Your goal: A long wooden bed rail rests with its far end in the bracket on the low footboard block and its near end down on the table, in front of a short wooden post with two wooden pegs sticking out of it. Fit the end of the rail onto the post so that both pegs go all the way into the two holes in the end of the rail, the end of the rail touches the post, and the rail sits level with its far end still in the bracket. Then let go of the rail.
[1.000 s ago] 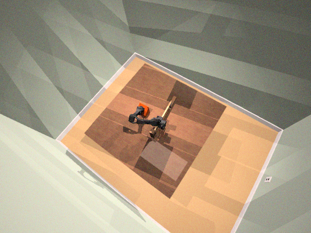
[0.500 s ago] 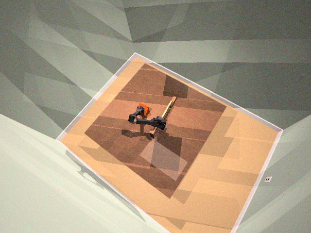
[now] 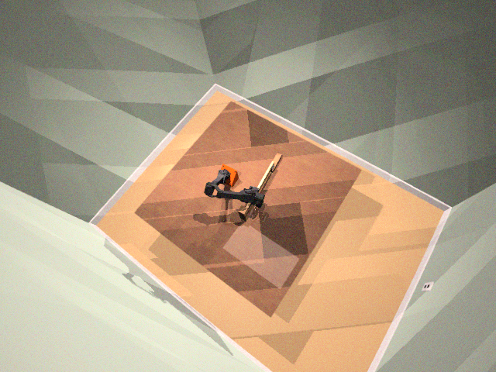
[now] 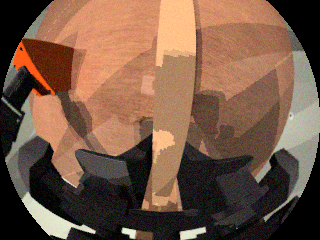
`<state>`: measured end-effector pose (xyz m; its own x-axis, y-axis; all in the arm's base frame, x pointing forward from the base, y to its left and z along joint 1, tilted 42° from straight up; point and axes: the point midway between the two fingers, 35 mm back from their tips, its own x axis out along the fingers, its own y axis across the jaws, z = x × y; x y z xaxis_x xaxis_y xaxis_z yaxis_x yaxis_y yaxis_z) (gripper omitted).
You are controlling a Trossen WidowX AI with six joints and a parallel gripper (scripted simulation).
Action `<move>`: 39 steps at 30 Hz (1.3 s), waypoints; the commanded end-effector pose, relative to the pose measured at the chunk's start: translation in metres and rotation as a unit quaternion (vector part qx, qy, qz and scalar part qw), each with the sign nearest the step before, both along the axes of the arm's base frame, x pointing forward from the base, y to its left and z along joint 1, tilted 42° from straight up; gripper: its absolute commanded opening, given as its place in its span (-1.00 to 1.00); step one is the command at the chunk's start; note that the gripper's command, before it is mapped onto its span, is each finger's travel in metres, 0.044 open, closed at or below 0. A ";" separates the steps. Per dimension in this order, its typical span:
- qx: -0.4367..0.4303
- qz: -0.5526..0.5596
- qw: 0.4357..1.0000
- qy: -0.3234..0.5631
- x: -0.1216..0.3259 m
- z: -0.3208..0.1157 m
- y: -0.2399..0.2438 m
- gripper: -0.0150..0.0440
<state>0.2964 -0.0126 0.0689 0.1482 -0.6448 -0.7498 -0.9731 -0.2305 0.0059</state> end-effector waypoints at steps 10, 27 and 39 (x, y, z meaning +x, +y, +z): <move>0.000 0.002 1.000 -0.001 0.001 0.005 -0.002 -0.49; 0.000 0.002 1.000 -0.001 0.002 0.008 -0.006 -0.49; 0.003 0.001 1.000 0.001 0.001 0.005 -0.004 0.31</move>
